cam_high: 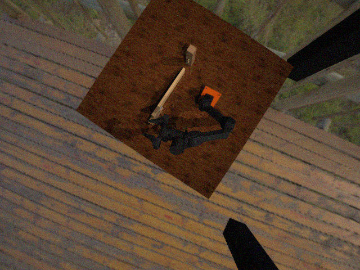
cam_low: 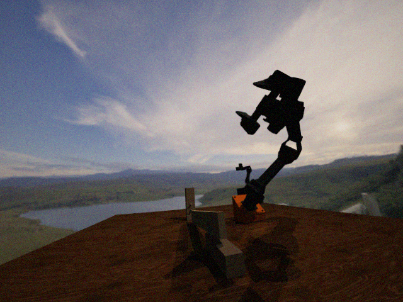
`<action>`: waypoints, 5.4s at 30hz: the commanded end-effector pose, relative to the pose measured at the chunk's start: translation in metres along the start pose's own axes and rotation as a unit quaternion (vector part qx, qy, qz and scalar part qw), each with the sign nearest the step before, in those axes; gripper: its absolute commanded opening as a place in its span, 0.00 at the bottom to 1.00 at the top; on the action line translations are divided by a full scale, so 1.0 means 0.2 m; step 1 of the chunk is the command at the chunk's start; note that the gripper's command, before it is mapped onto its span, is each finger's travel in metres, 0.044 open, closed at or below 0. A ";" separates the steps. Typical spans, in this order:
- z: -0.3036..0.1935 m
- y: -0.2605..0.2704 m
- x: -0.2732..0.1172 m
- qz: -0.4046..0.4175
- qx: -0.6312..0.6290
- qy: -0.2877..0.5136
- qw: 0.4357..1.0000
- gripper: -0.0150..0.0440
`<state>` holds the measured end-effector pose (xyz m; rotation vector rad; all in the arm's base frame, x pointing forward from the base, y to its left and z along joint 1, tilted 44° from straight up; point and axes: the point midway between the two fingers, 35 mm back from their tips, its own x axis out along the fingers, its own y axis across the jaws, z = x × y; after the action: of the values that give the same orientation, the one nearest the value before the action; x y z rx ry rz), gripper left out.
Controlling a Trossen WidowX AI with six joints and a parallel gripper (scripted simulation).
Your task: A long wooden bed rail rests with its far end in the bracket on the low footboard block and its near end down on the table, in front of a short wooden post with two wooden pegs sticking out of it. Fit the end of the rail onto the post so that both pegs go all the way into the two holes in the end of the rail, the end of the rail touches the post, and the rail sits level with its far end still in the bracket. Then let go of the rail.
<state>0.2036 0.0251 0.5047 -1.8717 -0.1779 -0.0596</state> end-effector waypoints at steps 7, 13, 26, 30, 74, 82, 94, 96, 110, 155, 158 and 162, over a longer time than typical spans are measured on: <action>0.06 0.29 0.22 0.112 0.018 -0.031 0.993 1.00; 0.10 0.77 0.45 0.267 0.019 -0.081 0.960 1.00; 0.11 1.87 0.40 0.556 0.180 -0.195 0.788 1.00; 0.12 2.14 0.27 0.610 0.275 -0.224 0.709 1.00; 0.38 2.57 0.01 0.639 0.452 -0.250 0.570 1.00; 0.44 2.60 0.01 0.639 0.453 -0.251 0.569 1.00; 0.48 2.62 0.01 0.638 0.453 -0.252 0.569 0.78; 0.48 2.62 0.01 0.638 0.453 -0.252 0.569 0.69; 0.48 2.62 0.01 0.638 0.453 -0.252 0.569 0.30; 0.40 2.59 0.02 0.639 0.453 -0.251 0.569 0.25; 0.40 2.58 0.02 0.639 0.453 -0.251 0.569 0.25; 0.39 2.58 0.02 0.639 0.453 -0.251 0.569 0.25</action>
<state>0.2796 -0.0473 -0.0088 -0.5462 0.7012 1.3500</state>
